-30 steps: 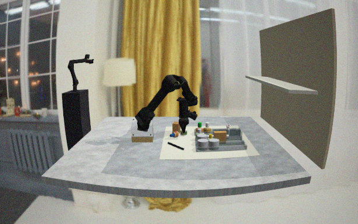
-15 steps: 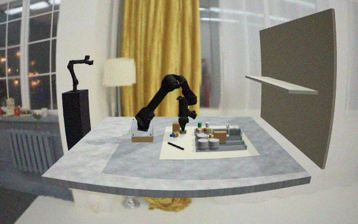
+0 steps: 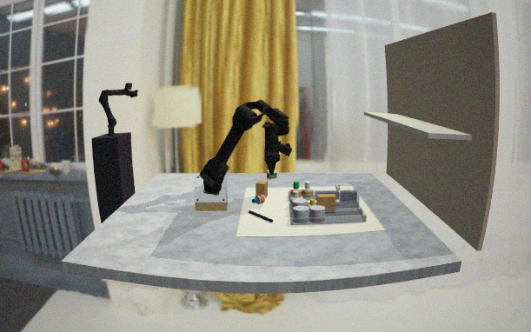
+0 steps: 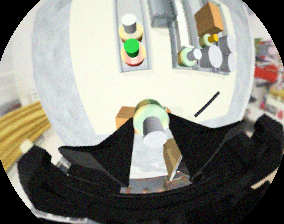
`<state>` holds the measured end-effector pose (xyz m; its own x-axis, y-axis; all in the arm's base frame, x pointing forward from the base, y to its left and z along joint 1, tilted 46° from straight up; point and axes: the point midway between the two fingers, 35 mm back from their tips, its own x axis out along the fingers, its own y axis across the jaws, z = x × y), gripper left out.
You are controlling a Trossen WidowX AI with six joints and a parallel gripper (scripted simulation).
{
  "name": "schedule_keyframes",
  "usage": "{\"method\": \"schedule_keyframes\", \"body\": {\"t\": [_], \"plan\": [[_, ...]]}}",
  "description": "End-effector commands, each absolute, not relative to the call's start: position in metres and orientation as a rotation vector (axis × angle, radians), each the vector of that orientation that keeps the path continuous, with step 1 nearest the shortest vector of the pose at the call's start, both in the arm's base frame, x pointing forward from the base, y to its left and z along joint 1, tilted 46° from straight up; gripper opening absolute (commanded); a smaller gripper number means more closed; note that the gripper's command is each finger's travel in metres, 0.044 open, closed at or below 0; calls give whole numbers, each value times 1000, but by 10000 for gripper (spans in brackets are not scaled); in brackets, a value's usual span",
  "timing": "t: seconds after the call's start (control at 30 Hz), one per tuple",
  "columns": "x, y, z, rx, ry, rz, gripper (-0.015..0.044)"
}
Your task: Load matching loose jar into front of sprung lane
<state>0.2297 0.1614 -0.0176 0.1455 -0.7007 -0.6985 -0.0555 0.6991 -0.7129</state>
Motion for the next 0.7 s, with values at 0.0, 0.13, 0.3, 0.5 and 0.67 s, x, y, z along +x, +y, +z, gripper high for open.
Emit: {"method": "schedule_keyframes", "body": {"t": [0.0, 0.13, 0.3, 0.5, 0.67], "plan": [[229, 169, -10, -677, 1362, -524, 0], [238, 158, -5, -673, 1363, -520, 0], [256, 134, 7, -667, 1362, -517, 0], [272, 104, 19, -663, 1360, -522, 0], [282, 78, 30, -664, 1355, -533, 0]]}}
